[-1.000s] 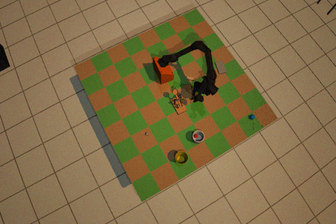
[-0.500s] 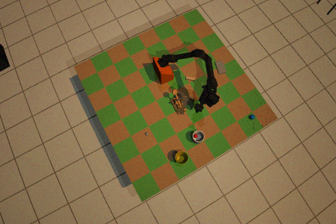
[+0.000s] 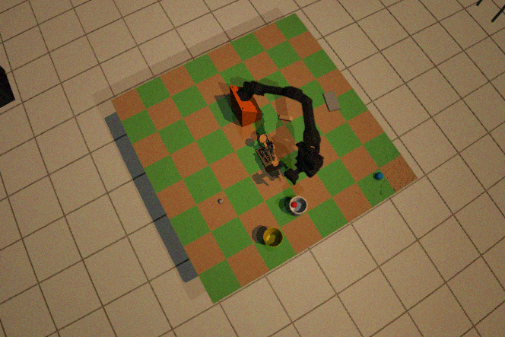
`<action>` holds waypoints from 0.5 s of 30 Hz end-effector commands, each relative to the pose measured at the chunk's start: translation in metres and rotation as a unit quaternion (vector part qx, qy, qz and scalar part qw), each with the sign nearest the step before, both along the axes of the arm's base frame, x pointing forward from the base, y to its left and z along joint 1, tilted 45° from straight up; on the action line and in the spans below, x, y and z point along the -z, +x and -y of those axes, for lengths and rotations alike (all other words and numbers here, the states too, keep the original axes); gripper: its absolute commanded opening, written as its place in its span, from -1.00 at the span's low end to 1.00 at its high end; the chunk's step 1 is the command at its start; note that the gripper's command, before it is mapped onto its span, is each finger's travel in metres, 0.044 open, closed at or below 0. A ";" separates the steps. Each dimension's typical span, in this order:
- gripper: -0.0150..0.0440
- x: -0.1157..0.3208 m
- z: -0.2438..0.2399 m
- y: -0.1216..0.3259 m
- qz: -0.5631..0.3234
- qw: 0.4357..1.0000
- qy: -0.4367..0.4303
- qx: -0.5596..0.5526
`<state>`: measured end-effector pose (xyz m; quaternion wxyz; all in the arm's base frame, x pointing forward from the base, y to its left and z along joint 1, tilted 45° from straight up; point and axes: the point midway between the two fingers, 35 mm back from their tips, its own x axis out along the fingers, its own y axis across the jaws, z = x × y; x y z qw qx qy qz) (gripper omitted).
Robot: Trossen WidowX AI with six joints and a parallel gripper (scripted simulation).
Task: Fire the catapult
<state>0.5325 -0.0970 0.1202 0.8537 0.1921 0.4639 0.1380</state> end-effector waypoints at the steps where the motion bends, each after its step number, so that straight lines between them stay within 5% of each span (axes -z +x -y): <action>1: 1.00 -0.002 0.031 0.012 0.007 0.998 0.043 0.049; 15: 1.00 -0.001 0.095 0.028 0.022 0.980 0.139 0.138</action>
